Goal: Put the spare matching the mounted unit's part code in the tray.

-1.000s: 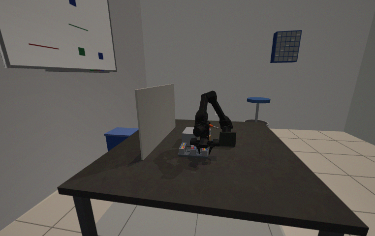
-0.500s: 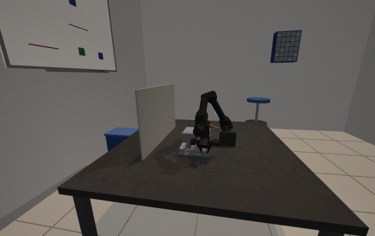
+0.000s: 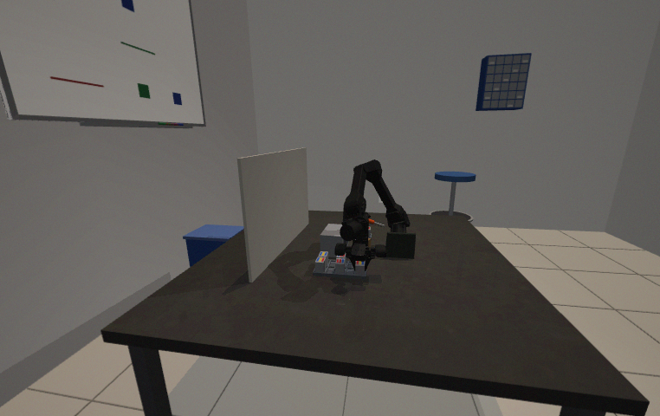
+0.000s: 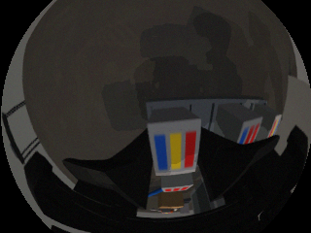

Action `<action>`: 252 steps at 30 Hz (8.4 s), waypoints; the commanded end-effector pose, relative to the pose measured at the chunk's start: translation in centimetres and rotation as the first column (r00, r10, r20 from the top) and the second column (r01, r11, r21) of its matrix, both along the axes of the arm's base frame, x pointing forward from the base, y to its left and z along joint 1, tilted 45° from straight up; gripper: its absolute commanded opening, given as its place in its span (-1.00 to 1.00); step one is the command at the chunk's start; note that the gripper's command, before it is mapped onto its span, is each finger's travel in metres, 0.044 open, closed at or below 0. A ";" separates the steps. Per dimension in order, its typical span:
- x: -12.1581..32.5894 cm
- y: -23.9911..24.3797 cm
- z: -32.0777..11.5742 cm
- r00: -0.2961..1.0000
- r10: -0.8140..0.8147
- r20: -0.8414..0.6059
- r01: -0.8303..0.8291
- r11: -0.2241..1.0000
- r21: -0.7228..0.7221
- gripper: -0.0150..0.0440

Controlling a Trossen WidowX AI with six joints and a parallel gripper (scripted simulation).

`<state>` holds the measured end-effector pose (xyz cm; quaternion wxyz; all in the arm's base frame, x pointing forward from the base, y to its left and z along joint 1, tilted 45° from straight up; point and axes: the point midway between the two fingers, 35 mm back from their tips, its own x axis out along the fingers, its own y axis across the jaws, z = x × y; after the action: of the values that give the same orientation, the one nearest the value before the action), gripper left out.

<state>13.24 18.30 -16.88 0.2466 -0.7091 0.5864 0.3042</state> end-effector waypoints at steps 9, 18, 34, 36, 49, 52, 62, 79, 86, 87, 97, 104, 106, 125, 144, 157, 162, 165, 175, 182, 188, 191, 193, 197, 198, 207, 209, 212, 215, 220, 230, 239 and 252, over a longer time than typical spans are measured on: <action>-0.9 5.0 5.2 1.000 0.002 -0.001 -0.002 1.000 0.004 -0.49; -1.1 6.3 6.0 1.000 0.009 0.000 -0.009 1.000 0.008 -0.49; -0.3 9.5 9.9 1.000 0.007 -0.009 -0.007 1.000 0.020 -0.49; 1.0 9.4 10.9 1.000 0.012 -0.014 -0.011 0.999 0.031 -0.49; 9.4 6.6 17.5 0.999 0.039 -0.020 -0.037 0.996 0.083 -0.49; 11.1 5.4 19.0 0.999 0.039 -0.014 -0.038 0.995 0.091 -0.49; 16.1 0.5 24.3 0.999 0.034 0.016 -0.035 0.994 0.102 -0.49; 20.5 -10.9 33.8 0.998 0.041 0.040 -0.042 0.999 0.030 -0.49; 20.5 -16.1 37.7 0.999 0.031 0.041 -0.030 0.999 -0.022 -0.49; 20.4 -16.8 38.2 0.999 0.029 0.040 -0.028 0.999 -0.030 -0.49; 20.2 -18.0 38.9 0.999 0.025 0.038 -0.024 0.999 -0.042 -0.49; 20.4 -18.4 38.5 0.999 0.024 0.037 -0.022 0.999 -0.040 -0.49; 20.5 -18.5 38.3 0.999 0.023 0.036 -0.022 0.999 -0.039 -0.49; 20.9 -19.5 37.2 0.999 0.020 0.032 -0.018 0.999 -0.034 -0.49; 21.3 -20.6 36.1 0.999 0.016 0.028 -0.015 0.999 -0.030 -0.49; 21.5 -21.3 35.3 1.000 0.014 0.026 -0.013 1.000 -0.028 -0.49; 21.6 -21.6 35.0 1.000 0.013 0.025 -0.013 1.000 -0.027 -0.49; 21.6 -21.8 34.8 1.000 0.013 0.024 -0.012 1.000 -0.027 -0.49; 21.8 -22.4 34.3 1.000 0.011 0.023 -0.011 1.000 -0.025 -0.49; 21.8 -22.8 33.9 1.000 0.010 0.021 -0.010 1.000 -0.024 -0.49; 21.9 -23.2 33.5 1.000 0.009 0.021 -0.009 1.000 -0.024 -0.49; 21.9 -23.4 33.3 1.000 0.009 0.020 -0.008 1.000 -0.024 -0.49; 21.9 -23.5 33.2 1.000 0.009 0.020 -0.008 1.000 -0.024 -0.49; 22.0 -23.7 33.0 1.000 0.008 0.019 -0.008 1.000 -0.023 -0.49; 22.0 -23.8 32.9 1.000 0.008 0.019 -0.008 1.000 -0.023 -0.49; 22.0 -24.3 32.4 1.000 0.007 0.018 -0.006 1.000 -0.023 -0.49; 22.0 -24.5 32.3 1.000 0.007 0.017 -0.006 1.000 -0.023 -0.49; 22.0 -24.7 32.1 1.000 0.006 0.017 -0.006 1.000 -0.023 -0.49; 22.0 -24.8 32.0 1.000 0.006 0.017 -0.005 1.000 -0.022 -0.49; 22.0 -25.2 31.7 1.000 0.005 0.016 -0.005 1.000 -0.022 -0.49; 22.0 -25.8 31.2 1.000 0.004 0.015 -0.004 1.000 -0.022 -0.49; 22.0 -26.4 30.7 1.000 0.003 0.013 -0.002 1.000 -0.023 -0.49; 22.2 -26.8 30.6 1.000 -0.002 0.023 0.003 1.000 -0.026 -0.22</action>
<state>35.40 -8.50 13.69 0.2444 -0.7151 0.5881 0.2882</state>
